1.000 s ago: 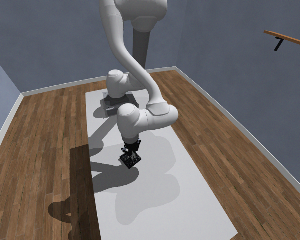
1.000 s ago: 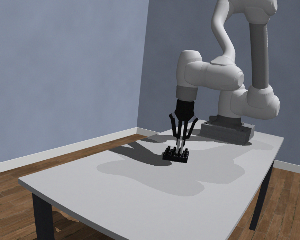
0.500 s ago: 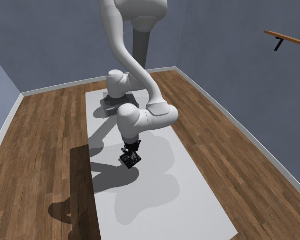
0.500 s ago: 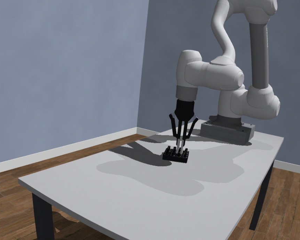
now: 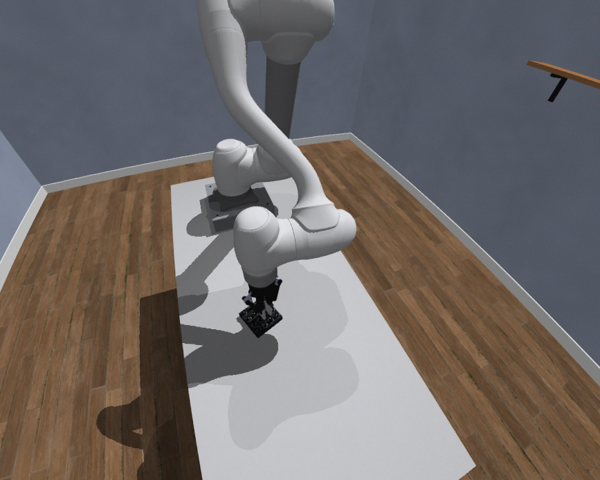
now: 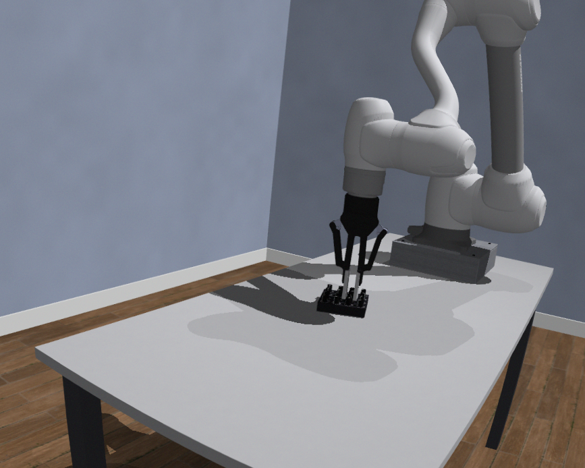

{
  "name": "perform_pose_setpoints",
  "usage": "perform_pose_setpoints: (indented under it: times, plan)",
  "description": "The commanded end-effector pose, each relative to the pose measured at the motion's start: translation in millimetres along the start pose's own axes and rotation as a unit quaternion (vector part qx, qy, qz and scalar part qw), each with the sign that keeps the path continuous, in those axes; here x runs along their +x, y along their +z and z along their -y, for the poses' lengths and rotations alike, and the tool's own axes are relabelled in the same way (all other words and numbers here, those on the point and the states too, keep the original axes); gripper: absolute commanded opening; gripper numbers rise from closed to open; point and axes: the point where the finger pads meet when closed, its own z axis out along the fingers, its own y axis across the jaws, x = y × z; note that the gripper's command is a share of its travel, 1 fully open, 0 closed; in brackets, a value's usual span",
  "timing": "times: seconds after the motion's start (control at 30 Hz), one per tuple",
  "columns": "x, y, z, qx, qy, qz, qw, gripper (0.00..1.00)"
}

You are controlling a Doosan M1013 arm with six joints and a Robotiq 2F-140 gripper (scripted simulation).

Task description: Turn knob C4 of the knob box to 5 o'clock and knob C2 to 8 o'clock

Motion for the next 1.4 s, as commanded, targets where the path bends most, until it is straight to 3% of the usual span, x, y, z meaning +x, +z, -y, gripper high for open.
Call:
perform_pose_setpoints:
  times: [0.0, 0.57, 1.0, 1.37]
  plan:
    - [0.0, -0.1, 0.0, 0.0, 0.0, 0.0, 1.0, 0.12]
    - [0.0, -1.4, 0.0, 0.0, 0.0, 0.0, 1.0, 0.12]
    - [0.0, -32.1, 0.0, 0.0, 0.0, 0.0, 1.0, 0.12]
    - [0.0, -38.1, 0.0, 0.0, 0.0, 0.0, 1.0, 0.12]
